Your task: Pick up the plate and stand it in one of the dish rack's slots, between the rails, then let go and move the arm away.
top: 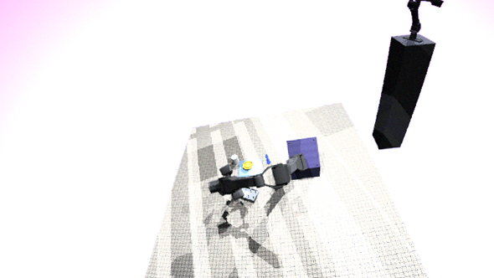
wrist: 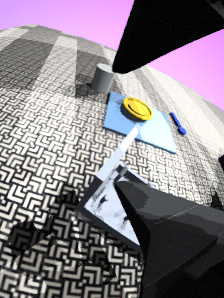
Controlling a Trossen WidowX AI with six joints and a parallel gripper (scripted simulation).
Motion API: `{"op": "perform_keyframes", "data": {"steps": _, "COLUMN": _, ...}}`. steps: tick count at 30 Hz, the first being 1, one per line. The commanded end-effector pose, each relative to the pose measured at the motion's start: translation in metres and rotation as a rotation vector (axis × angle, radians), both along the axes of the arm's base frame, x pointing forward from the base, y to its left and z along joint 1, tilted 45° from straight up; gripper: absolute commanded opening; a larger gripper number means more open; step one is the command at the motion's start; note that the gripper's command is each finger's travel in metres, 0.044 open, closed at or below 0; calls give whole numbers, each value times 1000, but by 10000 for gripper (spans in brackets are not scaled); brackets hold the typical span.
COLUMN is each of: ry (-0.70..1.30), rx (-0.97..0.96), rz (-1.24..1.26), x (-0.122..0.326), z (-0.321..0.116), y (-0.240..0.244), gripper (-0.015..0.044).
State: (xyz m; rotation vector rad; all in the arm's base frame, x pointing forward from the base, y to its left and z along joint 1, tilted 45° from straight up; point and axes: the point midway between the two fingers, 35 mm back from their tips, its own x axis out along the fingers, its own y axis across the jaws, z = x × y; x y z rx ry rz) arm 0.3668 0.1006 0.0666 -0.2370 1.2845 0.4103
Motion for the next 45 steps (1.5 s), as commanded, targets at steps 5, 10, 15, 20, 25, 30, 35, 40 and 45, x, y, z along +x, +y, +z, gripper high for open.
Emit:
{"op": "perform_keyframes", "data": {"steps": 5, "ry": 131, "rx": 71, "rz": -17, "x": 0, "z": -19, "y": -50, "gripper": 400}}
{"op": "perform_keyframes", "data": {"steps": 10, "ry": 223, "rx": 142, "rz": -42, "x": -4, "z": -32, "y": -84, "gripper": 400}}
{"op": "perform_keyframes", "data": {"steps": 15, "ry": 314, "rx": 245, "rz": -82, "x": -11, "z": -44, "y": -119, "gripper": 400}}
{"op": "perform_keyframes", "data": {"steps": 20, "ry": 380, "rx": 371, "rz": -130, "x": -20, "z": -53, "y": -152, "gripper": 400}}
{"op": "perform_keyframes", "data": {"steps": 25, "ry": 417, "rx": 514, "rz": -189, "x": -31, "z": -60, "y": -185, "gripper": 400}}
{"op": "perform_keyframes", "data": {"steps": 30, "ry": 424, "rx": 620, "rz": -236, "x": -40, "z": -64, "y": -207, "gripper": 400}}
{"op": "perform_keyframes", "data": {"steps": 35, "ry": 423, "rx": 619, "rz": -237, "x": -37, "z": -83, "y": -193, "gripper": 400}}
{"op": "perform_keyframes", "data": {"steps": 40, "ry": 423, "rx": 624, "rz": -235, "x": -41, "z": -142, "y": -137, "gripper": 400}}
{"op": "perform_keyframes", "data": {"steps": 45, "ry": 423, "rx": 625, "rz": -234, "x": -41, "z": -150, "y": -132, "gripper": 400}}
